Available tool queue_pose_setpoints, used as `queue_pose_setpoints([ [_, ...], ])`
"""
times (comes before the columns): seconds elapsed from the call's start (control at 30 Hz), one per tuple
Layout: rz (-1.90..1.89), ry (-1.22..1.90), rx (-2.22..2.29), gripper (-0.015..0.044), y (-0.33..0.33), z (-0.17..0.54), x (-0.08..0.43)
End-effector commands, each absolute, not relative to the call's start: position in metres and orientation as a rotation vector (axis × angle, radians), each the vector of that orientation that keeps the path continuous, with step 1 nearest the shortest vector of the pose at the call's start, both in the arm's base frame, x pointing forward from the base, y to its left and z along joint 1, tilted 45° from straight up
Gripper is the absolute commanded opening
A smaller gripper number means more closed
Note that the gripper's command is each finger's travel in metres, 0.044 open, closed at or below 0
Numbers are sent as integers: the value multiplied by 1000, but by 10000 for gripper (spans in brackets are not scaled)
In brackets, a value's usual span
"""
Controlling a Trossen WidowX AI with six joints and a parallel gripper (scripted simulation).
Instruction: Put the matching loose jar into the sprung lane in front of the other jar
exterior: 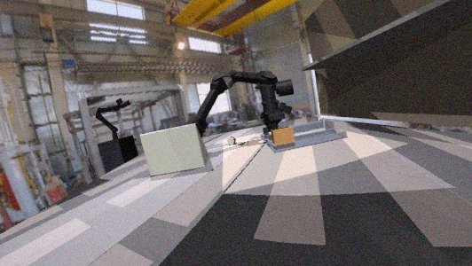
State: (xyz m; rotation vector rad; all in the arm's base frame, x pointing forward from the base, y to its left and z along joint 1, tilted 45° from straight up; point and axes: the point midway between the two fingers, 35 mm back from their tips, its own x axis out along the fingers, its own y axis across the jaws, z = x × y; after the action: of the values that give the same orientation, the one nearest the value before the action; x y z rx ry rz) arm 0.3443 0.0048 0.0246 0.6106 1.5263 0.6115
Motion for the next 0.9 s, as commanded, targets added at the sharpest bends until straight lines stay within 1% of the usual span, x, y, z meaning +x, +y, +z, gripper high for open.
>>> queue_pose_setpoints([
  [0.0, 617, 1509, 613, 0, 7, 25, 347],
  [0.87, 618, 1509, 613, 0, 11, 21, 344],
])
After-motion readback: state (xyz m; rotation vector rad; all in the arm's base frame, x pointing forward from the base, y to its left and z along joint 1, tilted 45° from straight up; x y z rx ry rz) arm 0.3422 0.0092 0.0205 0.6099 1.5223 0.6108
